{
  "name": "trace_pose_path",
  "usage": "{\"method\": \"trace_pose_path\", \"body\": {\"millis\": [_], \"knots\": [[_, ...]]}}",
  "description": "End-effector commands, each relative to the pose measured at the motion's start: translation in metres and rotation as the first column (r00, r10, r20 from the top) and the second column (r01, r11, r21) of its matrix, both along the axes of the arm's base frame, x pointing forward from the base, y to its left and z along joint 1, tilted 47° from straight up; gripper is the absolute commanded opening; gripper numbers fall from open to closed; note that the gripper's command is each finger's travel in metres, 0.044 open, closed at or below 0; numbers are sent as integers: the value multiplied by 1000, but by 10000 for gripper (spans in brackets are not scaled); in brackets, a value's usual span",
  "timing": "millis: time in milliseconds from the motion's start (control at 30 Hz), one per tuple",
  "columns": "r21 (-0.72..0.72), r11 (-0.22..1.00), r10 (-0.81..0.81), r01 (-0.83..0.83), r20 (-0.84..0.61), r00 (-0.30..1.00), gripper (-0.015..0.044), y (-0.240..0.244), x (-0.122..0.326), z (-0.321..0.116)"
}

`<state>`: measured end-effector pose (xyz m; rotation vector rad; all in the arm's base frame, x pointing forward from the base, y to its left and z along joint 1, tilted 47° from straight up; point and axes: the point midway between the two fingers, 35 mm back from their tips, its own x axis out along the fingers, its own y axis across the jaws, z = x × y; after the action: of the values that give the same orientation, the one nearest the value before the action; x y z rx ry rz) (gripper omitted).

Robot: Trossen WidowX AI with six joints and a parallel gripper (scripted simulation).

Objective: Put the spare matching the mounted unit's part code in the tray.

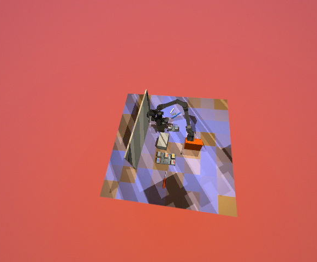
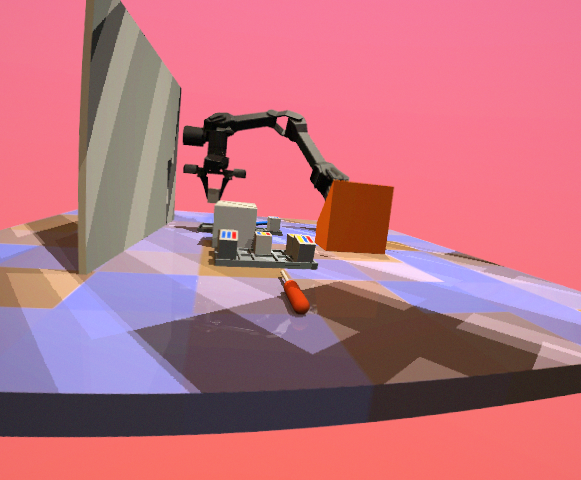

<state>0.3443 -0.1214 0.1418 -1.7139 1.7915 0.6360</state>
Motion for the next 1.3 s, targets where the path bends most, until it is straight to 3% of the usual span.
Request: {"method": "trace_pose_path", "body": {"millis": [0, 1267], "knots": [[-4, 1000, 2, -2, -10, 1000, 0, -3, -2, -4], [-9, 1000, 2, -2, -9, 1000, 0, -27, -5, -24]]}}
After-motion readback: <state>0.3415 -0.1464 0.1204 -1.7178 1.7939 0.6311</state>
